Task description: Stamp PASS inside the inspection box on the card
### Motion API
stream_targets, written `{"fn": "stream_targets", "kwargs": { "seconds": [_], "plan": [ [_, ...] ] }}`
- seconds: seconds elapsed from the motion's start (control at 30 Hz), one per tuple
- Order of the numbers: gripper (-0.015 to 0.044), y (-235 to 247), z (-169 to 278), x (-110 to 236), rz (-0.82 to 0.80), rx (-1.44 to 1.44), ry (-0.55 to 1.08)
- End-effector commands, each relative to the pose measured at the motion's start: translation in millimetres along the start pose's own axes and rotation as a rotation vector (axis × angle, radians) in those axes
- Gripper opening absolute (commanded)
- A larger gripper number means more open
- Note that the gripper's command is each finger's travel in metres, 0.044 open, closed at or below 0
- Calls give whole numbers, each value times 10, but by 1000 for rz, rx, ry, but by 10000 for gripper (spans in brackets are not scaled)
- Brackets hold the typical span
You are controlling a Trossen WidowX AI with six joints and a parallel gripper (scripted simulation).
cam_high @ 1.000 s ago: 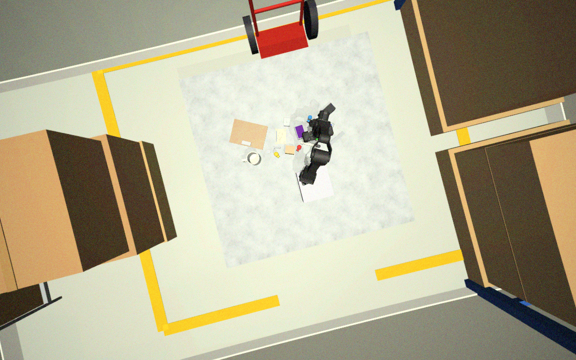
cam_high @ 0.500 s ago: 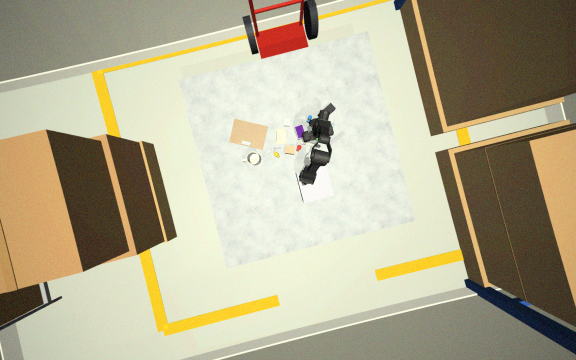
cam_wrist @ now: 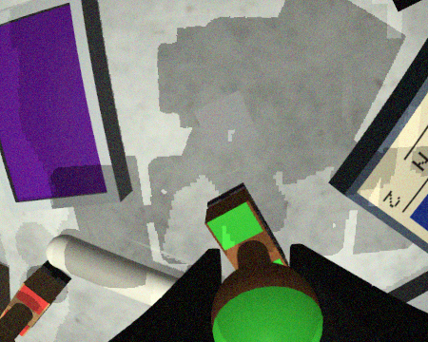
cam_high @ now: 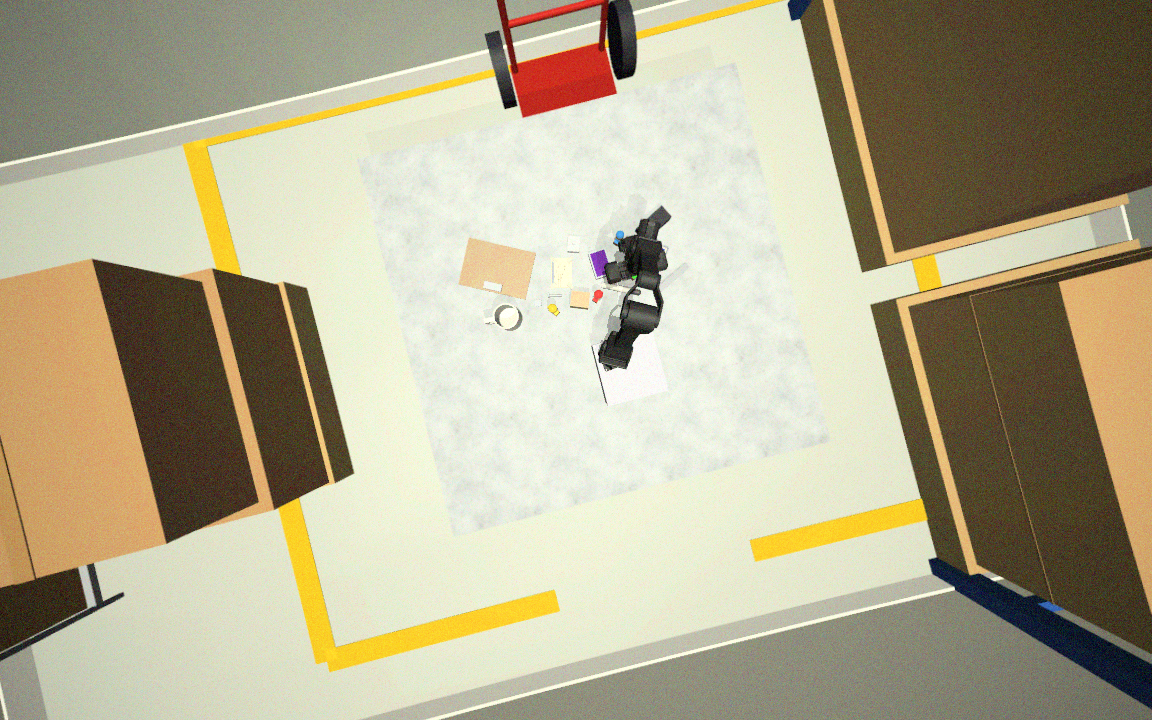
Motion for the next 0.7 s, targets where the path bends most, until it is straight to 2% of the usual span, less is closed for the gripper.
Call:
{"fn": "stream_targets", "kwargs": {
  "seconds": [0.0,0.67],
  "plan": [
    [0,-1,-1,28,3,-2,-1],
    [0,-1,-5,125,5,-2,-2]
  ]
}}
Point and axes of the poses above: the point midway between the two fingers, 35 mm back from their tips, its own x axis back along the fingers, its own y axis across the jaws, z = x × y, the point moved 8 cm from there along x, back along the fingers, and after that the axes turned 6 degrees about -x, right-handed, at the moved point
